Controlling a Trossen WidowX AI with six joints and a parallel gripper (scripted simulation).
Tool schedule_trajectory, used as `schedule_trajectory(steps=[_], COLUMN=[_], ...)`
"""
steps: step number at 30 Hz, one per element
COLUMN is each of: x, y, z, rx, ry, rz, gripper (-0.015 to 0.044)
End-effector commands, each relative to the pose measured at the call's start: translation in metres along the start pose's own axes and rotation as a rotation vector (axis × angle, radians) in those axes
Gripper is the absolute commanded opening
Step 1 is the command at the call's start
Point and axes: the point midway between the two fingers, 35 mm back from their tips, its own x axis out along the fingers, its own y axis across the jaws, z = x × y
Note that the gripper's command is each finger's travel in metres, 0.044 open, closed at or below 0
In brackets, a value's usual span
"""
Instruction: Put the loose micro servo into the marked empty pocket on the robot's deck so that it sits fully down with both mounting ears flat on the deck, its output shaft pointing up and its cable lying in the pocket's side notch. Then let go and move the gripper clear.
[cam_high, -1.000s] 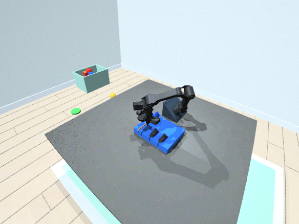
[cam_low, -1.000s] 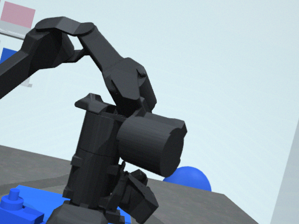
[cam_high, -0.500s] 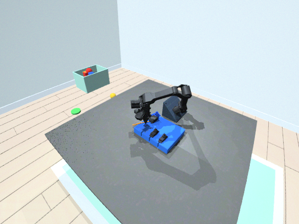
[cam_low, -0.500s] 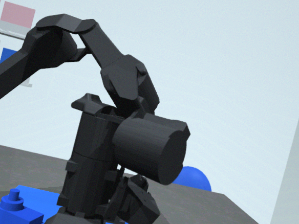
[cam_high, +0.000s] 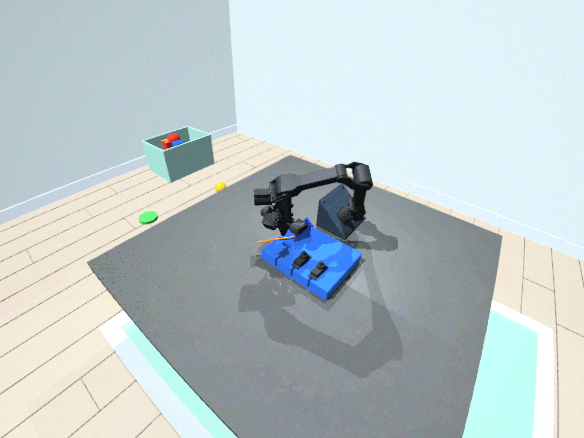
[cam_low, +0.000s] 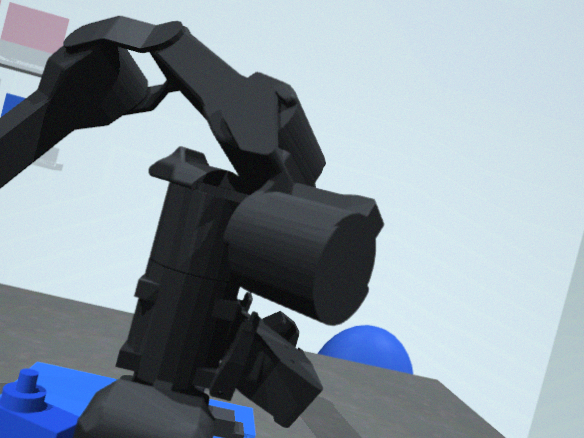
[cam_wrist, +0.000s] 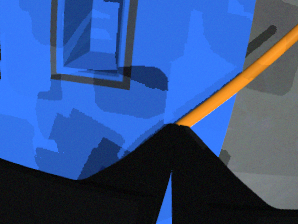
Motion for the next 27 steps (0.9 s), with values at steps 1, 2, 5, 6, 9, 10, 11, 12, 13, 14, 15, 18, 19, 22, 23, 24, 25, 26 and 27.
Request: schedule_trajectory(steps=[1, 2, 5, 6, 9, 10, 11, 12, 13, 14, 15, 18, 19, 22, 23, 24, 25, 26, 27], x=[-0.021, -0.021, -0.021, -0.022, -0.03, -0.034, -0.039, -0.044, -0.048, -0.053, -0.057, -0.066, -0.066, -0.066, -0.066, -0.066, -0.066, -0.065, -0.063], y=[-0.001, -0.001, -0.001, -0.001, 0.003, 0.006, 0.008, 0.011, 0.015, 0.018, 0.021, 0.03, 0.03, 0.03, 0.03, 0.03, 0.03, 0.03, 0.03], z=[0.002, 0.002, 0.001, 0.0, -0.01, -0.014, -0.02, -0.027, -0.034, -0.041, -0.048, -0.064, -0.065, -0.065, -0.065, -0.065, -0.065, -0.065, -0.065], rx=[-0.008, -0.008, -0.007, 0.0, 0.051, 0.076, 0.107, 0.14, 0.175, 0.209, 0.244, 0.324, 0.329, 0.329, 0.329, 0.329, 0.329, 0.329, 0.329], ry=[-0.012, -0.012, -0.012, -0.012, -0.012, -0.012, -0.012, -0.012, -0.011, -0.011, -0.011, -0.01, -0.009, -0.009, -0.009, -0.009, -0.009, -0.01, -0.01], rz=[-0.013, -0.013, -0.013, -0.013, -0.014, -0.014, -0.014, -0.014, -0.014, -0.013, -0.013, -0.011, -0.011, -0.011, -0.011, -0.011, -0.011, -0.011, -0.011], gripper=[0.0, 0.0, 0.0026, 0.0053, 0.0131, 0.0157, 0.0184, 0.021, 0.0236, 0.0263, 0.0289, 0.0368, 0.0394, 0.044, 0.044, 0.044, 0.044, 0.044, 0.044])
